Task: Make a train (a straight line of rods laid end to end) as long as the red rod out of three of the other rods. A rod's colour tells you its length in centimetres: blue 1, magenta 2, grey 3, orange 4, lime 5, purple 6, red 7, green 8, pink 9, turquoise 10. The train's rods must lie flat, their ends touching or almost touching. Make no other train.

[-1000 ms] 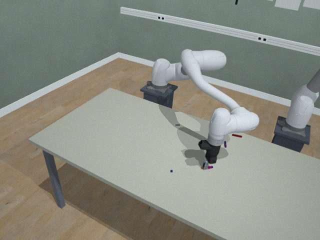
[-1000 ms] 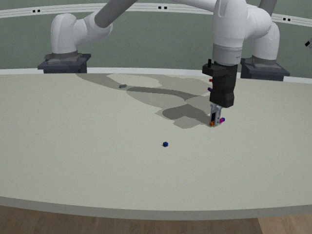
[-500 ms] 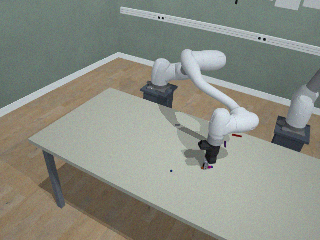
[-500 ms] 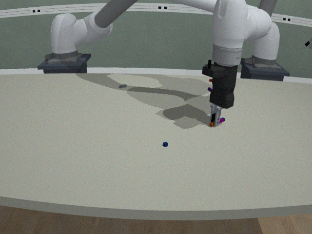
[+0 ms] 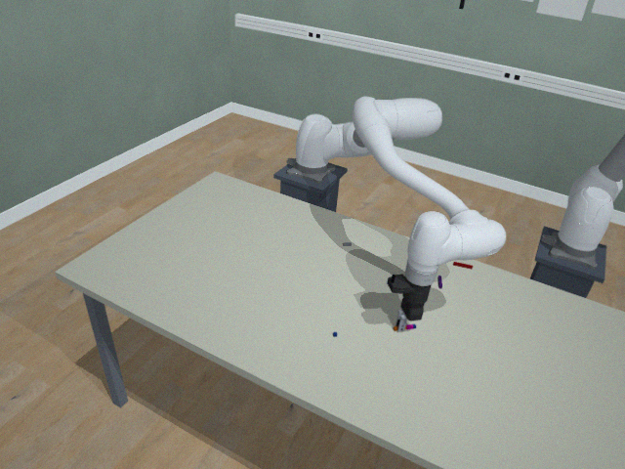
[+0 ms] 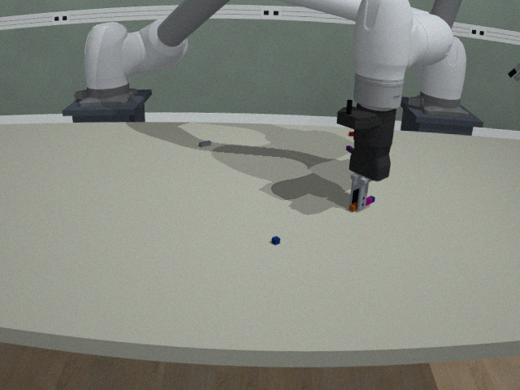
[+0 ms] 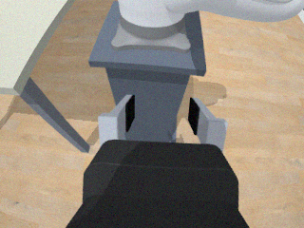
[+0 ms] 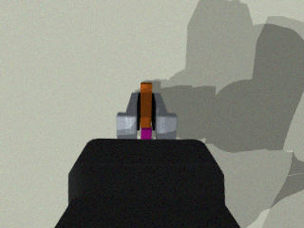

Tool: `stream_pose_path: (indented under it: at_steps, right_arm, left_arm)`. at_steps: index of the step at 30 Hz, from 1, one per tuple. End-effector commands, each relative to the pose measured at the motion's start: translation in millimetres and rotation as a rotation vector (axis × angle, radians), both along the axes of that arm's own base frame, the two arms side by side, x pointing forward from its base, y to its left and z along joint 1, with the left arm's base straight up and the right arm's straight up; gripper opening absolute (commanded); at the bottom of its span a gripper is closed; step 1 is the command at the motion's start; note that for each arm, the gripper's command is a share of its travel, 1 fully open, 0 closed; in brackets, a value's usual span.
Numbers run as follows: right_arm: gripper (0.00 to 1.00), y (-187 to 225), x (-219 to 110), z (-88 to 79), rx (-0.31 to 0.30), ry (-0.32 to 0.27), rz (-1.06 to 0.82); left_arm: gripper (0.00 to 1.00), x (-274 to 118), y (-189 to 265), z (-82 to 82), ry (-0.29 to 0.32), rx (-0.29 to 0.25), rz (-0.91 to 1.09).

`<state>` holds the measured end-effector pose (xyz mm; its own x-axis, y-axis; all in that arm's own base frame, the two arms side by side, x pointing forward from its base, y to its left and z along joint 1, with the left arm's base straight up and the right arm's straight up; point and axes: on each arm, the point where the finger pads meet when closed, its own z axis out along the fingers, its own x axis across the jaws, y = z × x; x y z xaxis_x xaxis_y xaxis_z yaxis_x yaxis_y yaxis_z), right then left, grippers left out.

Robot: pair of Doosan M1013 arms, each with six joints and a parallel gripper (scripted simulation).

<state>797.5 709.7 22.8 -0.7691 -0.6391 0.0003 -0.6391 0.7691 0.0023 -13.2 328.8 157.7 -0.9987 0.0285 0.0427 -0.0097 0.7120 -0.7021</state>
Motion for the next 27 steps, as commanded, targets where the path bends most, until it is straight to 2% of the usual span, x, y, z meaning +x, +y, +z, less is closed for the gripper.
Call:
stream_pose_path:
  at_steps: [1, 27]
  right_arm:
    - [0.24, -2.8, 3.3, -1.1, -0.002, -0.006, -0.006]
    - [0.24, 0.0, 0.5, -0.9, -0.002, -0.006, -0.004]
  left_arm:
    - [1.00, 0.0, -4.2, 1.1, -0.005, -0.006, 0.005]
    - [1.00, 0.0, -4.2, 1.1, -0.005, -0.006, 0.005]
